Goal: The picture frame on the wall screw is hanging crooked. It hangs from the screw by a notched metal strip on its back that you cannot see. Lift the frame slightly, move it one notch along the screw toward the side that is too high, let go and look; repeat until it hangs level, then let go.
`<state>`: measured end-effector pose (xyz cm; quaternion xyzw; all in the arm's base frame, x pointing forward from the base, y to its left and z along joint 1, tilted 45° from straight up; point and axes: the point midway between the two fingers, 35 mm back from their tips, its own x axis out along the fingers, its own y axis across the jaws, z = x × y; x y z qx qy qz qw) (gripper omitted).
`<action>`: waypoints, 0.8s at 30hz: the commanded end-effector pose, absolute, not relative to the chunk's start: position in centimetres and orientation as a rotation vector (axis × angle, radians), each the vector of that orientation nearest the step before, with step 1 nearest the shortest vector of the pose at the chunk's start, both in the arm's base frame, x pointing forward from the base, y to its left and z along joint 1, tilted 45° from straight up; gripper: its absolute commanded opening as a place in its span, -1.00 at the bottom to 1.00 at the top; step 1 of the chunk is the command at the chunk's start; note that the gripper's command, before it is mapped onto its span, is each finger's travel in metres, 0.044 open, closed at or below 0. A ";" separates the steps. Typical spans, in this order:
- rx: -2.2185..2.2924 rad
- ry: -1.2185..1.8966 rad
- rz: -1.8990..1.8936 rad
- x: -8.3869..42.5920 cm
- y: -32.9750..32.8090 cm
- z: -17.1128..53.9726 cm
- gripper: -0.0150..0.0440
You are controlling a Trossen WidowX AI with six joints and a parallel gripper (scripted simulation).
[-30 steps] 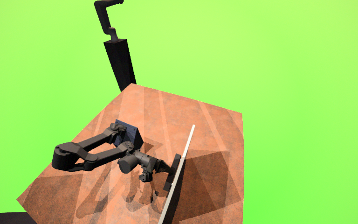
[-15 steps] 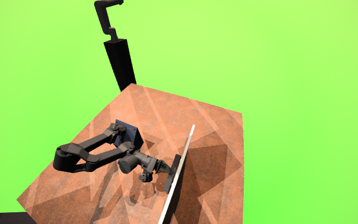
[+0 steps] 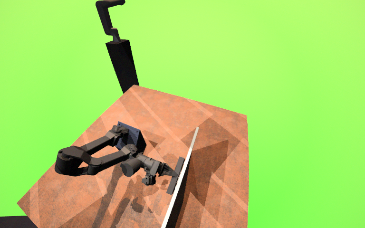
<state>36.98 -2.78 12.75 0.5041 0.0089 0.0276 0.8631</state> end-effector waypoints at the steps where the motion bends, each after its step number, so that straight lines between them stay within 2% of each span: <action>1: 1.052 0.018 0.058 37.0 -2.8 12.7 -0.49; 24: 0.926 0.015 0.059 37.0 -2.8 12.6 -0.49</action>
